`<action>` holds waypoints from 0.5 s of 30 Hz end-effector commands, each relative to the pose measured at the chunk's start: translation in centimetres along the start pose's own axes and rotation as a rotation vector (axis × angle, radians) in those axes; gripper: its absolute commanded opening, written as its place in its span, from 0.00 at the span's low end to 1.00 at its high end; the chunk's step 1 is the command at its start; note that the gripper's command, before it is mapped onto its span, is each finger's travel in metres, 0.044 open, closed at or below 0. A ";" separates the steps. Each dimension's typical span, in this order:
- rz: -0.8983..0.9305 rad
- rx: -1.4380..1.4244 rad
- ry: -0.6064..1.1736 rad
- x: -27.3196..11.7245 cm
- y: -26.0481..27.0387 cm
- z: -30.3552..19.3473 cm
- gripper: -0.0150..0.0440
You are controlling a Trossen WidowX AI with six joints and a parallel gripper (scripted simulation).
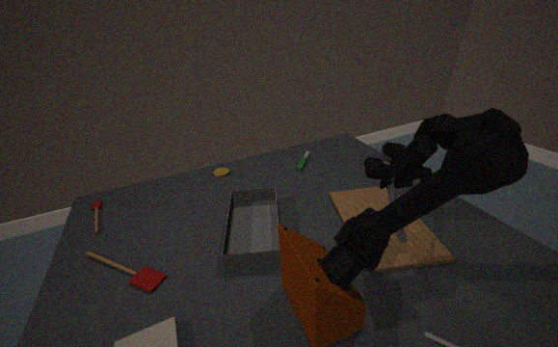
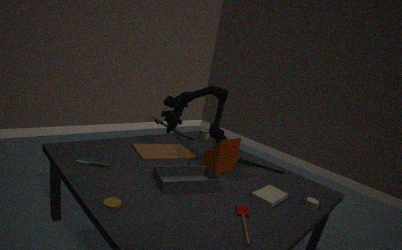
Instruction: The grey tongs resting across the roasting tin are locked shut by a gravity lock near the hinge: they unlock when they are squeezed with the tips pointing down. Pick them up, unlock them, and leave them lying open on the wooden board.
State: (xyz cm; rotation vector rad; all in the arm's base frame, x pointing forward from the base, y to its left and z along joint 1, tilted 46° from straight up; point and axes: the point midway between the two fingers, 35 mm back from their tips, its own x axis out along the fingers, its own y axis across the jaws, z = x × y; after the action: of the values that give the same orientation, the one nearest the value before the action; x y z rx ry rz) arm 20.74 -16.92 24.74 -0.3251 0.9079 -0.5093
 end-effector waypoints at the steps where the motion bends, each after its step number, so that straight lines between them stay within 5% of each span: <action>1: -0.030 -0.012 0.095 0.4 -0.1 0.1 0.00; 15: -0.172 -0.125 0.349 1.2 -0.3 0.5 0.00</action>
State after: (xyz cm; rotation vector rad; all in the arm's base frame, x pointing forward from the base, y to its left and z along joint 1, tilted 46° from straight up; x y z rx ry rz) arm 21.27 -17.72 24.06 -0.3988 1.2075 -0.6446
